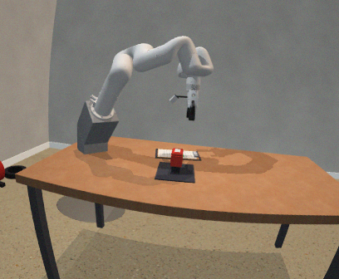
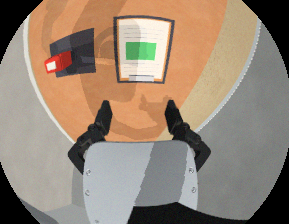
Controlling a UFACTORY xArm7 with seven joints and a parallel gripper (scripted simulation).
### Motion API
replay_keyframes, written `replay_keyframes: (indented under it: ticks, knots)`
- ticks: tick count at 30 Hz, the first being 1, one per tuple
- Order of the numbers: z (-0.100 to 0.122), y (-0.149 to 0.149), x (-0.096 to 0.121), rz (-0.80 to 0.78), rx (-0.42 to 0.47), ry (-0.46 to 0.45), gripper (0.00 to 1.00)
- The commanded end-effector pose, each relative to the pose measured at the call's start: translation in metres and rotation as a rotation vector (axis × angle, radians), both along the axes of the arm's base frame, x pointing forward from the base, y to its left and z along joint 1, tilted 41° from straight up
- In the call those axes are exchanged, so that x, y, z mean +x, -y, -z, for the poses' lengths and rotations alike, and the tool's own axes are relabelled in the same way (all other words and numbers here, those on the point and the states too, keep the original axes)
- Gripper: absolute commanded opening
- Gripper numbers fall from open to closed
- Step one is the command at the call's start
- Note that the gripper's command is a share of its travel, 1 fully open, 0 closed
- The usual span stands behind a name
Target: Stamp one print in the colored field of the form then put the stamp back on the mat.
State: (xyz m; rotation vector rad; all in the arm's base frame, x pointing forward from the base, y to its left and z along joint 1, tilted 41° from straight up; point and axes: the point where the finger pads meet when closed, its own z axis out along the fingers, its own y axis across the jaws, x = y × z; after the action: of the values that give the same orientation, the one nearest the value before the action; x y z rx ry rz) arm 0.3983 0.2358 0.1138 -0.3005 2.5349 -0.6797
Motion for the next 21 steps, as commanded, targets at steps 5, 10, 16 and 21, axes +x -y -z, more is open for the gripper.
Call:
replay_keyframes:
  ticks: [5, 10, 16, 21]
  knots:
    - [0.020, 0.008, 0.014, -0.001, 0.003, 0.003, 1.00]
    - [0.048, 0.024, 0.033, -0.002, 0.003, 0.002, 1.00]
    - [0.052, 0.026, 0.035, -0.003, 0.003, 0.002, 1.00]
    - [0.052, 0.026, 0.035, -0.003, 0.003, 0.002, 1.00]
